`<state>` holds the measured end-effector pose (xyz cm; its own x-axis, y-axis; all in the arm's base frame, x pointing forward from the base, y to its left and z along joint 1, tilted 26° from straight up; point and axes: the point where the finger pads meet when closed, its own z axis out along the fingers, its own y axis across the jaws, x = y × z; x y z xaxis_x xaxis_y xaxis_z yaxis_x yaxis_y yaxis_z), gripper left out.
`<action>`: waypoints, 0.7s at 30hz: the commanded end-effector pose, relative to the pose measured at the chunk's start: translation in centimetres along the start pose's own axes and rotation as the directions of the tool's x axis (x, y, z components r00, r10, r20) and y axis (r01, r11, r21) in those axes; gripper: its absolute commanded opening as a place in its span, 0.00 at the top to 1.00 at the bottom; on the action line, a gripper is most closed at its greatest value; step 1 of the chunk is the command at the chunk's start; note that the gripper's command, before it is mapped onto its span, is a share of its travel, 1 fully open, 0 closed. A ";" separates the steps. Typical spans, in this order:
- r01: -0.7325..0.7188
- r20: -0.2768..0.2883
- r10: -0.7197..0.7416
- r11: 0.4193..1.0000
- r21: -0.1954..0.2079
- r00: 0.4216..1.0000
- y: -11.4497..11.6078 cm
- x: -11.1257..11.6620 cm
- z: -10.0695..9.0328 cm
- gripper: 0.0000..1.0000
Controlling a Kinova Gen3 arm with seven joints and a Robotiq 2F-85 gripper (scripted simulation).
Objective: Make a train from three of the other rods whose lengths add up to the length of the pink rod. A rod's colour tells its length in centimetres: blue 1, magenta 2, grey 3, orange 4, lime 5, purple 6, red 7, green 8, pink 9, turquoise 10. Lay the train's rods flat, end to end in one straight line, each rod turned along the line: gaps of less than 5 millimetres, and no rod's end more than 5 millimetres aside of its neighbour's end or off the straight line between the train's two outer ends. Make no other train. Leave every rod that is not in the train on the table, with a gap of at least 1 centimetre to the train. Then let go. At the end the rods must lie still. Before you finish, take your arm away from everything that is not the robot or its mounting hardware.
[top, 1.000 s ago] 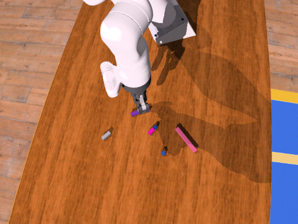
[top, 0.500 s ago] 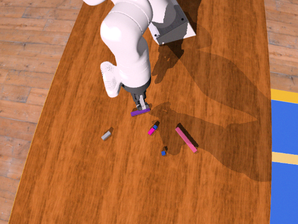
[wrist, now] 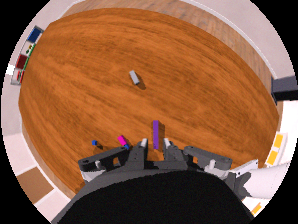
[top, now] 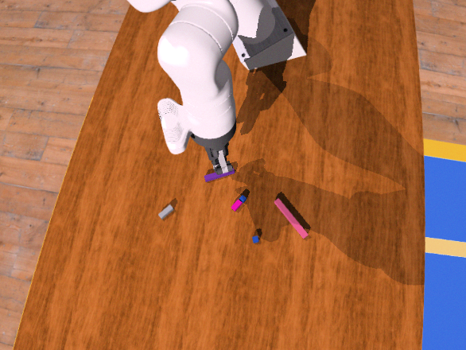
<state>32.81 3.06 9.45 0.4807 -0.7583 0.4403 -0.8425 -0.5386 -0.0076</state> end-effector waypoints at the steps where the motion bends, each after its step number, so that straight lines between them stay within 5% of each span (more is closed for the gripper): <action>1: 0.001 0.000 -0.001 1.000 -0.003 1.000 0.1 0.0 0.3 0.76; 21: 0.001 -0.001 -0.001 1.000 -0.003 1.000 0.1 0.0 3.0 0.76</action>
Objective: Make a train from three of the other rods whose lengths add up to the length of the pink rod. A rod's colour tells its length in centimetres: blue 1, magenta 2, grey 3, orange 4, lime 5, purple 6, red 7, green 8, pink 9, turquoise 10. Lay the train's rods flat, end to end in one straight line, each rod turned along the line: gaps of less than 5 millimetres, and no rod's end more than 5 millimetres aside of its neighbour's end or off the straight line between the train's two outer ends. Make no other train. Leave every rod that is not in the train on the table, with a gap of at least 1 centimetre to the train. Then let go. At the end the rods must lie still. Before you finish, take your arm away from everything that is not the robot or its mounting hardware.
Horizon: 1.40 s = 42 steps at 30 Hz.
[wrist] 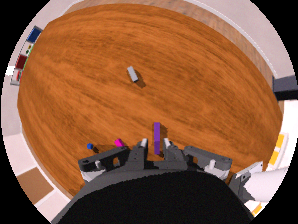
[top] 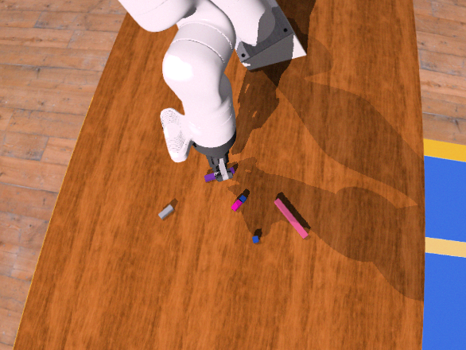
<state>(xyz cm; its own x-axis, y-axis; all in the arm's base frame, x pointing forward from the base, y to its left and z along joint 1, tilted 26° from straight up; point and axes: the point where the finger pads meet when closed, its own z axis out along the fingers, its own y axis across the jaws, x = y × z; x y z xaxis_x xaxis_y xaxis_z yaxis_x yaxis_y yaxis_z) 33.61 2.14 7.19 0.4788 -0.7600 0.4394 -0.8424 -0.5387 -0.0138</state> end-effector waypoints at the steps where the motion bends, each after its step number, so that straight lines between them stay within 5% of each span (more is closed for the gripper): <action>1: 0.004 -0.001 -0.004 1.000 -0.009 1.000 0.3 -0.1 0.6 0.76; 42: 0.004 -0.001 -0.004 1.000 -0.009 1.000 0.3 -0.1 2.1 0.76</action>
